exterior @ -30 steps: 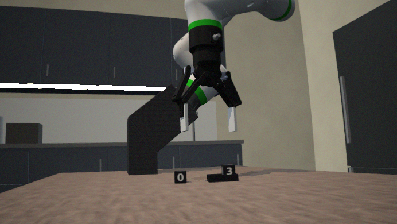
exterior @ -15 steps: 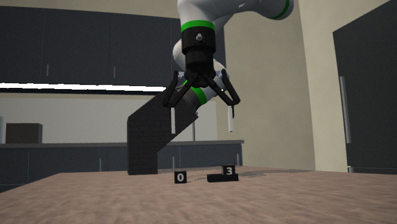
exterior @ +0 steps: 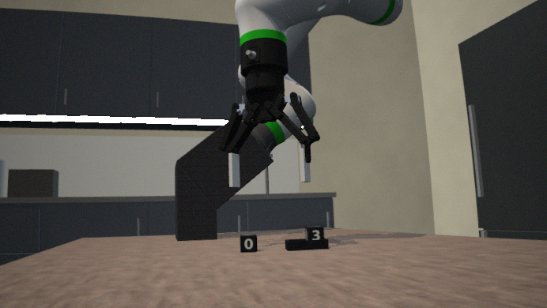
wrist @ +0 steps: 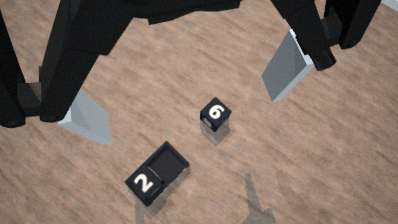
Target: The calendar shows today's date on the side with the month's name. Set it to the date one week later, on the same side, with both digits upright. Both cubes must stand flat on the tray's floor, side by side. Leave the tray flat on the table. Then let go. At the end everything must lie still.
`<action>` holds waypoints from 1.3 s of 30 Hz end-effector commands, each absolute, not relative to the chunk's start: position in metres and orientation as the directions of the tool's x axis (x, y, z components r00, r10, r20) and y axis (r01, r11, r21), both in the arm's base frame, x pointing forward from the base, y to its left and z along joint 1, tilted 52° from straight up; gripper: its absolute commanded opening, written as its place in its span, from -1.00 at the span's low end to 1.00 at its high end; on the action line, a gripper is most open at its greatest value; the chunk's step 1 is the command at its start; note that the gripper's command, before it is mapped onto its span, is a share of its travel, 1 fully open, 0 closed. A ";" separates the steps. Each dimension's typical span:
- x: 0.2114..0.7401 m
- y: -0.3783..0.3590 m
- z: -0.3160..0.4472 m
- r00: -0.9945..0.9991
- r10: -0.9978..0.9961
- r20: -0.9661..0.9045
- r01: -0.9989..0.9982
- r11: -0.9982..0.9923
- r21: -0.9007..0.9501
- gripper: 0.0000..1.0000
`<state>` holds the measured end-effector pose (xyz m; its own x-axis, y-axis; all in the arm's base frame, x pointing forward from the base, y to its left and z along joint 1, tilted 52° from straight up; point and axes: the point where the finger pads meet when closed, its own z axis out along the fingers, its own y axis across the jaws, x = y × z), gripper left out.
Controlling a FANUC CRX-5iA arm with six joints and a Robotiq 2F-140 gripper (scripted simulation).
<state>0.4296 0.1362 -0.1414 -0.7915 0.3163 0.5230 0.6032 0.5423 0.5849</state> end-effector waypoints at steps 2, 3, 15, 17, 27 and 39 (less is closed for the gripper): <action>0.429 0.134 -0.145 -0.715 0.377 0.589 0.691 0.508 0.514 1.00; 0.428 0.132 -0.148 -0.643 0.425 0.637 0.759 0.468 0.453 1.00; 0.425 0.124 -0.162 -0.288 0.576 0.765 0.952 0.260 0.163 1.00; 0.425 0.124 -0.163 -0.274 0.579 0.768 0.956 0.252 0.151 1.00; 0.422 0.118 -0.174 0.051 0.629 0.776 0.993 0.051 -0.106 1.00; 0.421 0.117 -0.176 0.112 0.631 0.768 0.988 0.012 -0.154 -0.44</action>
